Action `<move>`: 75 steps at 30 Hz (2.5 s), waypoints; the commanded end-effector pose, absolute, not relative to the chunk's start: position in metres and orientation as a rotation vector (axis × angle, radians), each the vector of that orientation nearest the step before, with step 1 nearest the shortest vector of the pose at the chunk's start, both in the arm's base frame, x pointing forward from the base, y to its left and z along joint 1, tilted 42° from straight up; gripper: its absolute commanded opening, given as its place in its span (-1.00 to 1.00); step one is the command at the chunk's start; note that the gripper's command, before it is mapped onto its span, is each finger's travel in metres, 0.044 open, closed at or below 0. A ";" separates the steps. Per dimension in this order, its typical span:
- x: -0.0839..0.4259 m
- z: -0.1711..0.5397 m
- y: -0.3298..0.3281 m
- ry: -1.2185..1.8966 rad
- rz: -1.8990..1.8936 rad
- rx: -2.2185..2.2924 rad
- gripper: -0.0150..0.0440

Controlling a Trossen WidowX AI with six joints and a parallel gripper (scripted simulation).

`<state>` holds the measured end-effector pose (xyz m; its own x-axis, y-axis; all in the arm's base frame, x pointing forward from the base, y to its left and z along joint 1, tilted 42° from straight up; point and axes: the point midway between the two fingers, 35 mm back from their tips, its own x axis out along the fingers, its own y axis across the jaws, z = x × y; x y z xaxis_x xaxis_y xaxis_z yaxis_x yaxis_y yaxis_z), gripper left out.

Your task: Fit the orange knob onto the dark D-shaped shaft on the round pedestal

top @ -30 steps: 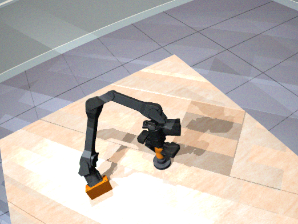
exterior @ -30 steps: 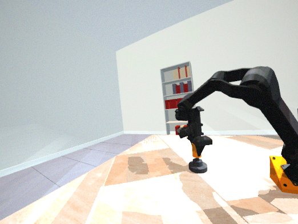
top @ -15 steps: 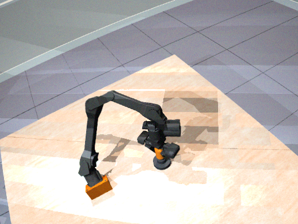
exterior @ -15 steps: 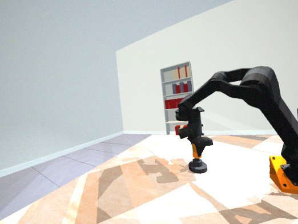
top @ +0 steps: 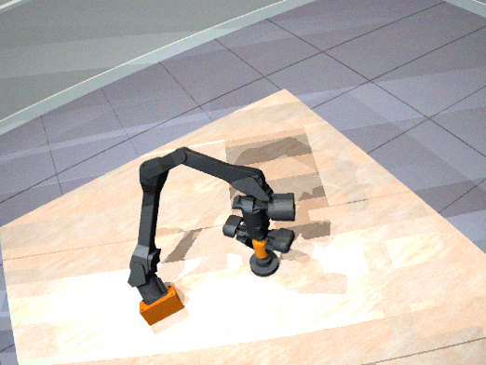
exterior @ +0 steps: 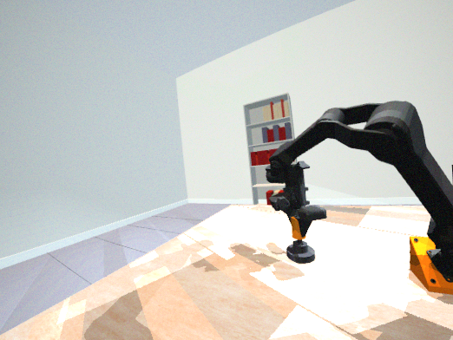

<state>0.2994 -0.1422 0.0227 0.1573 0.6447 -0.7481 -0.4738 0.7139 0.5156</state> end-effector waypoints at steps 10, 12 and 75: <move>0.300 0.021 -0.142 1.142 0.826 0.138 -0.49; 0.298 0.021 -0.142 1.142 0.826 0.138 -0.49; 0.300 0.021 -0.142 0.947 1.047 -0.209 -0.49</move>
